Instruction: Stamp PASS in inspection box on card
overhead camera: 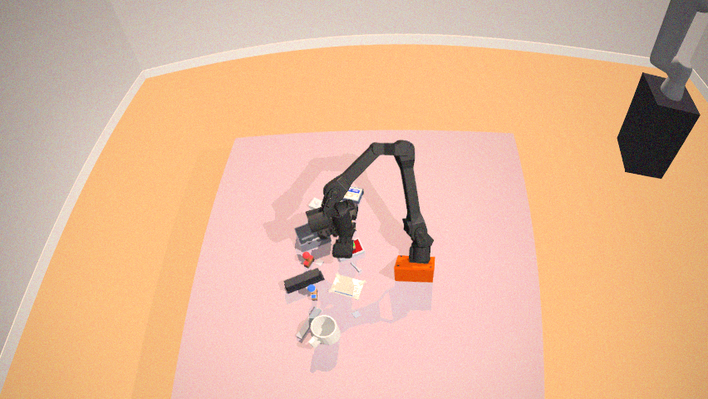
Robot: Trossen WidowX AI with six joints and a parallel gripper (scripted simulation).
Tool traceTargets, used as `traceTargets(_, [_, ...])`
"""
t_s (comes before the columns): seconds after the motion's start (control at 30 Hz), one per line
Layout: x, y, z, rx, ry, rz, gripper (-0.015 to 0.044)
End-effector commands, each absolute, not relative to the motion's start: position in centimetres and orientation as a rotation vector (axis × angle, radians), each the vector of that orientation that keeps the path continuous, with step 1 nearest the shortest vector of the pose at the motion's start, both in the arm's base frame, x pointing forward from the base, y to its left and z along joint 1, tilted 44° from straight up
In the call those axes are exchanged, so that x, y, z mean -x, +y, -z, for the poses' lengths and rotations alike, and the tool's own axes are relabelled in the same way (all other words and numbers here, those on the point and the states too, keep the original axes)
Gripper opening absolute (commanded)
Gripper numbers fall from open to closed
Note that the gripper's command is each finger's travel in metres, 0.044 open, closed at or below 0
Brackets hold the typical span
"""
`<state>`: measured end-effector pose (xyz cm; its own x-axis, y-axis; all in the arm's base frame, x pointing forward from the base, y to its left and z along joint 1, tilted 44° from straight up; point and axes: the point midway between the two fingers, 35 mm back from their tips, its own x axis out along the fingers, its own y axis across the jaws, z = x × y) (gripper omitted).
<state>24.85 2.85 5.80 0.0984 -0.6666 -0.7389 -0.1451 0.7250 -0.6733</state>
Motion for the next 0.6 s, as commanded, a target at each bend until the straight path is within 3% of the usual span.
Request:
traceTargets(0.0, [-24.94, 2.74, -5.8, 0.715, 1.444, 0.44, 0.0])
traceTargets(0.57, [-24.85, 3.3, -6.38, 0.715, 1.444, 0.44, 0.0])
